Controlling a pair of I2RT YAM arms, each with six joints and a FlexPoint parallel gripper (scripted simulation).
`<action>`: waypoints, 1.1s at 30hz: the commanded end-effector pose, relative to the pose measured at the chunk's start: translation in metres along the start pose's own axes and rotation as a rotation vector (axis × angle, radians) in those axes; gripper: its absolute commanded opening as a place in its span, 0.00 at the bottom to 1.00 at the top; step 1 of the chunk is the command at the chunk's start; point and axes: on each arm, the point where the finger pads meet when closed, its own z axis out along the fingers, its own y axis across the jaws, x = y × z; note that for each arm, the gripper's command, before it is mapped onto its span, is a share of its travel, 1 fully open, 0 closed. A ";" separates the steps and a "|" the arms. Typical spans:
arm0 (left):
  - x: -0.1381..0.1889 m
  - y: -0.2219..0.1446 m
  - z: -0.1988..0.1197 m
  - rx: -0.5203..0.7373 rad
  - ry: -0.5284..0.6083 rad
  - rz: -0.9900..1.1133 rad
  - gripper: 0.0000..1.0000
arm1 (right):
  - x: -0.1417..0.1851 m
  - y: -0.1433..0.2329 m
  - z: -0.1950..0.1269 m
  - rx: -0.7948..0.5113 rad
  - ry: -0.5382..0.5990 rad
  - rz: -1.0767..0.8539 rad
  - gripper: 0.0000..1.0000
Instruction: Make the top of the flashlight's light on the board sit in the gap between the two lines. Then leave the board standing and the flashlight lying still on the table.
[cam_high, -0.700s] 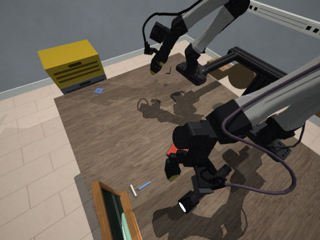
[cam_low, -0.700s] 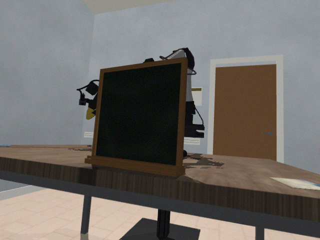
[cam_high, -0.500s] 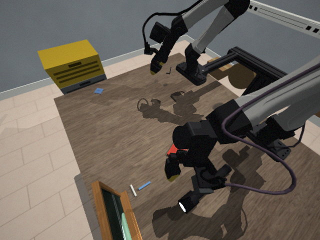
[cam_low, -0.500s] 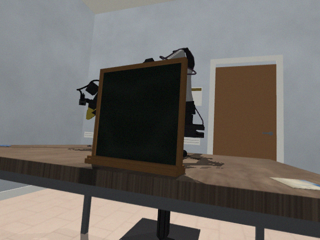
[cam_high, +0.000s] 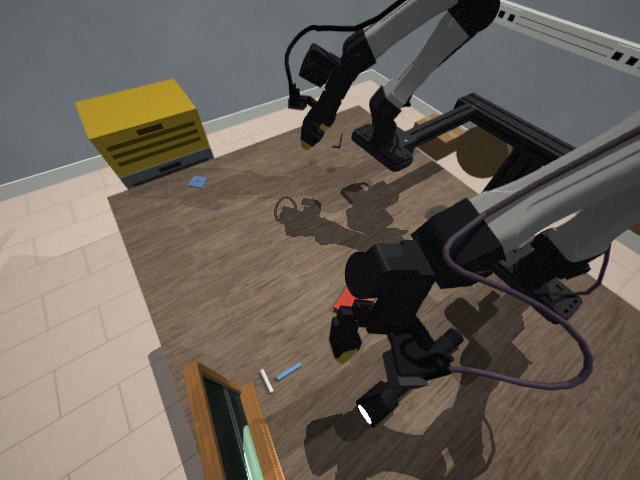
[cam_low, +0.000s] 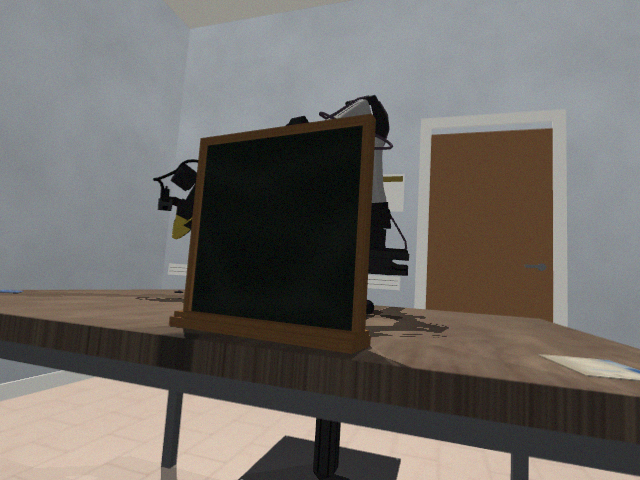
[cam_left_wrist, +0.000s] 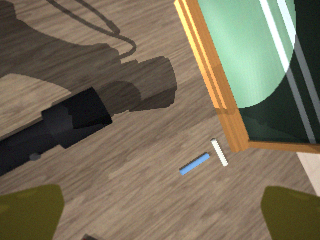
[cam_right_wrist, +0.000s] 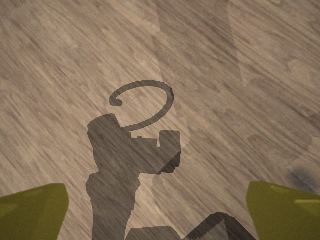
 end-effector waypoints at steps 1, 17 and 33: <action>-0.003 -0.006 -0.005 0.021 -0.006 -0.006 1.00 | -0.003 0.002 -0.001 -0.006 -0.010 -0.005 0.95; -0.017 -0.022 -0.019 0.089 -0.011 -0.013 1.00 | -0.013 0.015 -0.004 -0.025 -0.011 -0.098 0.95; -0.043 -0.033 -0.044 0.222 -0.013 0.135 1.00 | -0.024 0.100 0.004 -0.114 0.126 -0.770 0.95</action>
